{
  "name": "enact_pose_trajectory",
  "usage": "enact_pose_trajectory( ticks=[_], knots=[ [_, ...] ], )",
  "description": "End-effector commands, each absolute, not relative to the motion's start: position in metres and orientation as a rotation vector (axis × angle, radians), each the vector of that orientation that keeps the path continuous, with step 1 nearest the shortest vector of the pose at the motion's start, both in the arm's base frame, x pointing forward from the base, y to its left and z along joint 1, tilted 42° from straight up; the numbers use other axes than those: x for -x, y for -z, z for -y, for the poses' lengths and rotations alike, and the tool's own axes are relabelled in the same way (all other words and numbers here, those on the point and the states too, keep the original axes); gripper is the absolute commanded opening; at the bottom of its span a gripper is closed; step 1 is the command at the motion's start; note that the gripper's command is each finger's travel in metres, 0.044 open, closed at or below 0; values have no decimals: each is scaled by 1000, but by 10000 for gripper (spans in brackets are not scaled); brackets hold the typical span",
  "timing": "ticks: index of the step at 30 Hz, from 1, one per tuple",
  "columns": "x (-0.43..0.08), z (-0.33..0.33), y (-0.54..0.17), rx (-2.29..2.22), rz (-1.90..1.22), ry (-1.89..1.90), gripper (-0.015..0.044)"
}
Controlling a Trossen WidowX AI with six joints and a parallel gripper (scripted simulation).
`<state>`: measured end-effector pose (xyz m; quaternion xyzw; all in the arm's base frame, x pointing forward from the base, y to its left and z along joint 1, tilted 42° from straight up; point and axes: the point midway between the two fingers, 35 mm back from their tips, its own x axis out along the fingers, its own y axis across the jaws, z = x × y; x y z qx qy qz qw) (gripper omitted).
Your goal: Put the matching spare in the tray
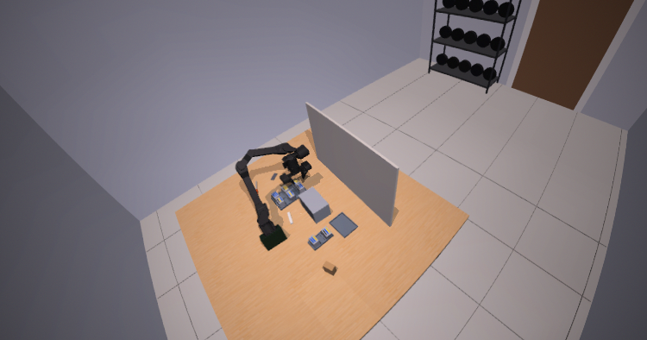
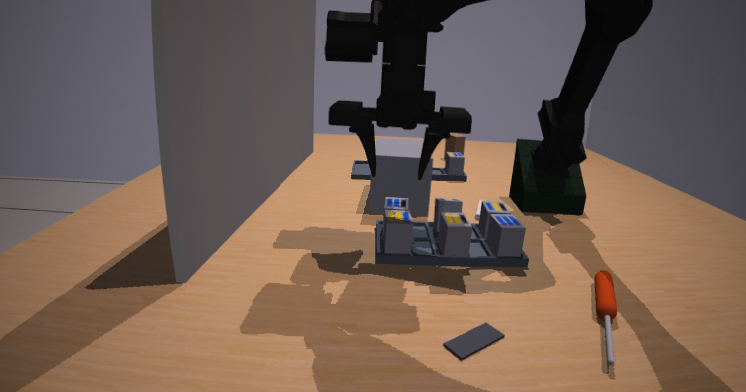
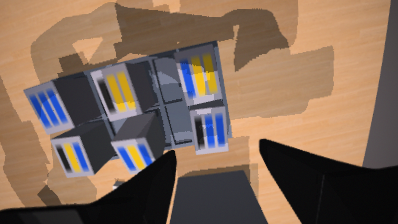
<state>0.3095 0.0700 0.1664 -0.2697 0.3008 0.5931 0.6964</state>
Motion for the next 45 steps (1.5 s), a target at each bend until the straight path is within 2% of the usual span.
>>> enact_pose_trajectory(
  ticks=[1,45],
  knots=[
    [-310,-75,-161,596,-674,-1324,300],
    [-314,-119,-112,592,-669,-1325,300]
  ],
)
